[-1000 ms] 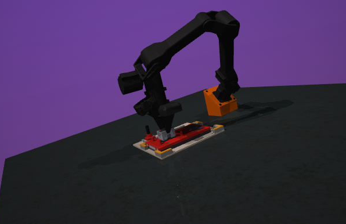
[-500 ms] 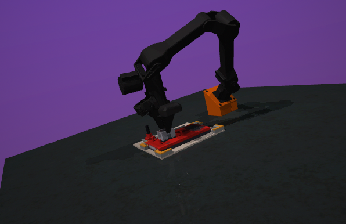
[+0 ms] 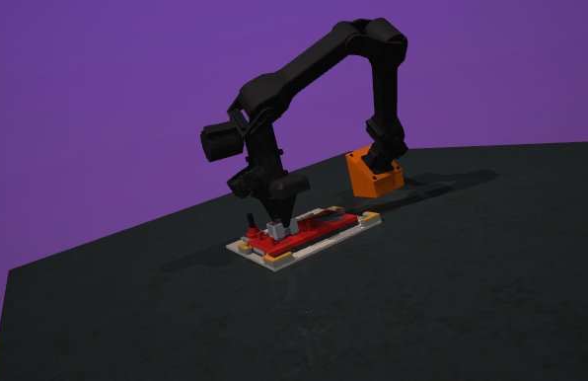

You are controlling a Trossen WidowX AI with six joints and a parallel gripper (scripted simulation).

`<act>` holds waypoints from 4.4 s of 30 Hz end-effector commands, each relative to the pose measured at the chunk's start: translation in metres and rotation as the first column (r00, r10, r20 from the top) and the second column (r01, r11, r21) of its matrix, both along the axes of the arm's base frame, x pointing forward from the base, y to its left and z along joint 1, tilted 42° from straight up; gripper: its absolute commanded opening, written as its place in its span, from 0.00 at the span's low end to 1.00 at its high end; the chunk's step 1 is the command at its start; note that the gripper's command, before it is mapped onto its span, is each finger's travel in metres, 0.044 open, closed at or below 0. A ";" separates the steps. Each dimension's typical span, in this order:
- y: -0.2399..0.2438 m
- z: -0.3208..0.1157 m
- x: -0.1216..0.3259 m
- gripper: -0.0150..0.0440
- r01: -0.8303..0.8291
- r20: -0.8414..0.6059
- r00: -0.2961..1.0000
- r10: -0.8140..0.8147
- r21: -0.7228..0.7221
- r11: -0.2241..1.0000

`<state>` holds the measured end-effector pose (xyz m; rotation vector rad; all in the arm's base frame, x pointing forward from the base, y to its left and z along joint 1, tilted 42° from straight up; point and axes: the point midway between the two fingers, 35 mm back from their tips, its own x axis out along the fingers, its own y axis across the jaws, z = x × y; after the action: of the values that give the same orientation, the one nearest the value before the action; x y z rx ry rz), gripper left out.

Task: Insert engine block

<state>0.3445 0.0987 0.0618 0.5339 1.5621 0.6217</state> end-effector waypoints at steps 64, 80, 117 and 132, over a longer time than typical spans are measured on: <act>0.003 -0.003 0.000 0.52 0.004 -0.003 1.000 -0.004 0.004 1.000; 0.004 -0.004 0.000 0.52 0.004 -0.003 1.000 -0.004 0.004 1.000; -0.007 0.006 0.000 0.64 0.004 -0.003 1.000 -0.004 0.003 1.000; -0.007 0.006 0.000 0.25 0.004 -0.003 1.000 -0.004 0.003 1.000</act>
<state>0.3445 0.0920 0.0668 0.5444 1.5651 0.6188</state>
